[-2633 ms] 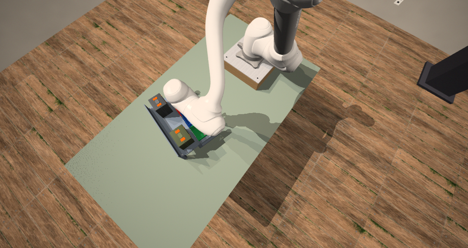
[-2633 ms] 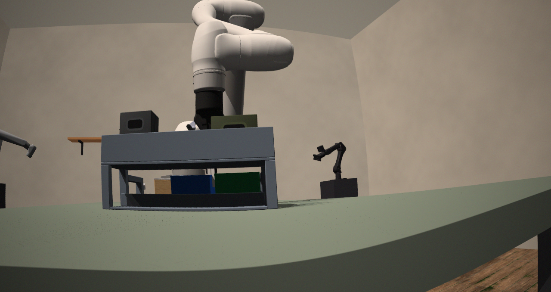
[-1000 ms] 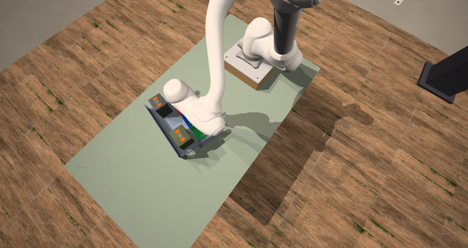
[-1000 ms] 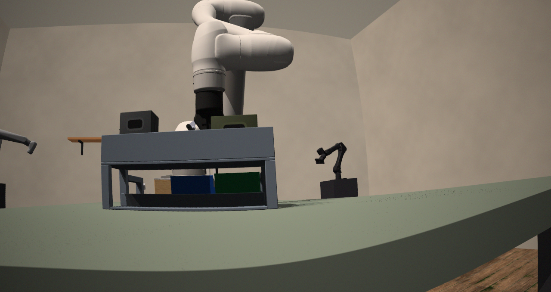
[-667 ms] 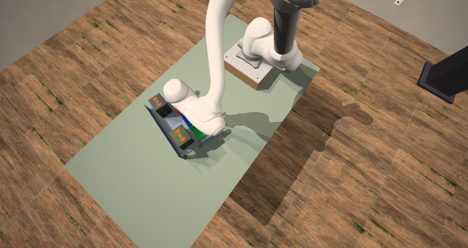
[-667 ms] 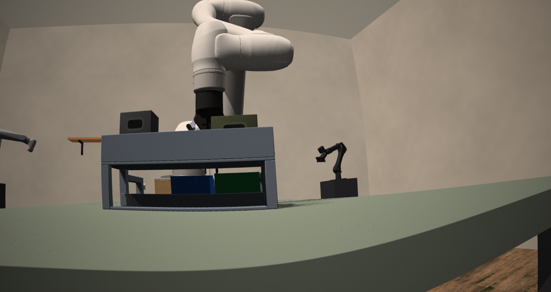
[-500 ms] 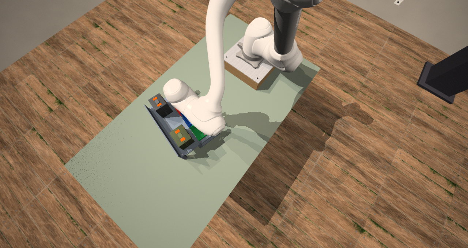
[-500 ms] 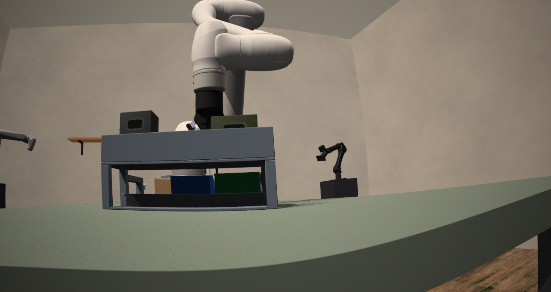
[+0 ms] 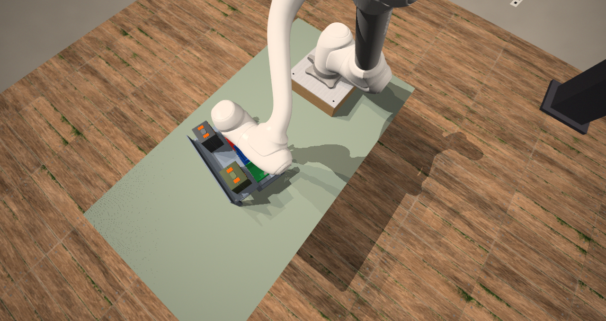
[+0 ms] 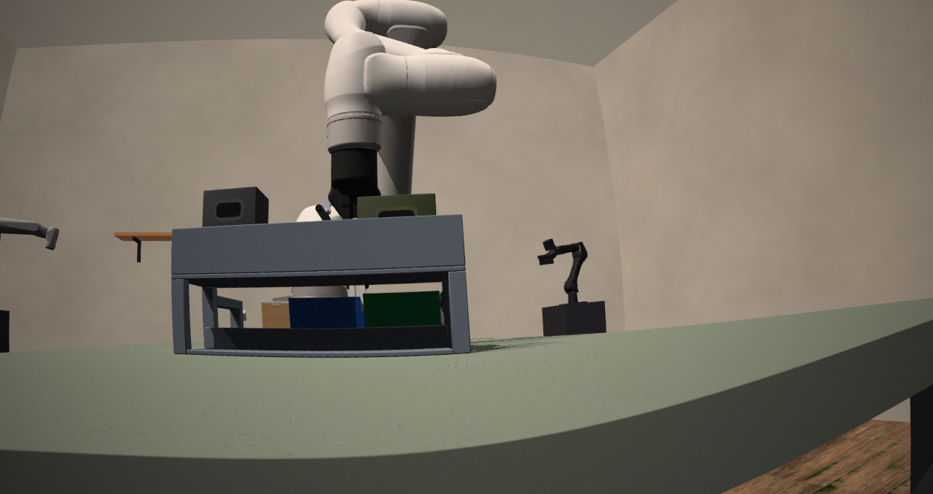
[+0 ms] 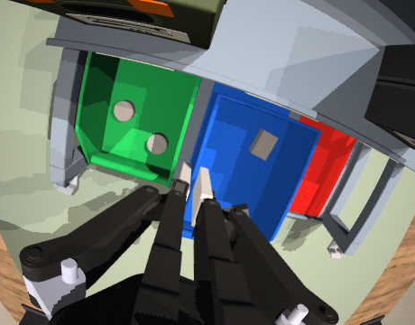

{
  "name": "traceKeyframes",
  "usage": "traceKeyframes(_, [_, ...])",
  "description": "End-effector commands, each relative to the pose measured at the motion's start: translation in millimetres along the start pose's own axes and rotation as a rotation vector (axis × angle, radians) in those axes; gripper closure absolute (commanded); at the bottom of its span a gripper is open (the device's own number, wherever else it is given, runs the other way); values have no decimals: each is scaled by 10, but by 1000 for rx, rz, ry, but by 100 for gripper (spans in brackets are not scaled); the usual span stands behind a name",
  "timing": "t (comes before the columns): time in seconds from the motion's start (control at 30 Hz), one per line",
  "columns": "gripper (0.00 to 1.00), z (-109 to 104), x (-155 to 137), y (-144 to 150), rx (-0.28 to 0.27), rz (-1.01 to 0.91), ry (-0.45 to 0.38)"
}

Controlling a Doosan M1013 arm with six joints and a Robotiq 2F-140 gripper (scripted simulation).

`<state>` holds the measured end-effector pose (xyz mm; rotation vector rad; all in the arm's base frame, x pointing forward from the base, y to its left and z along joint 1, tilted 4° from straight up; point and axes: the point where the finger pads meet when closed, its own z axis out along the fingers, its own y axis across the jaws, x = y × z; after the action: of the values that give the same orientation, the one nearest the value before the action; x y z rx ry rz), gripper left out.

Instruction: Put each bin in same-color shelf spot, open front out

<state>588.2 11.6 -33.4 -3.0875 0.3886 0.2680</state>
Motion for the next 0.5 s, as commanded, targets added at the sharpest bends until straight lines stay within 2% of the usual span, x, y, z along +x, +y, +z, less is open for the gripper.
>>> traceKeyframes(0.0, [85, -56, -15, 0, -2, 4, -1])
traceKeyframes(0.47, [85, -238, -33, 1, -2, 4, -1])
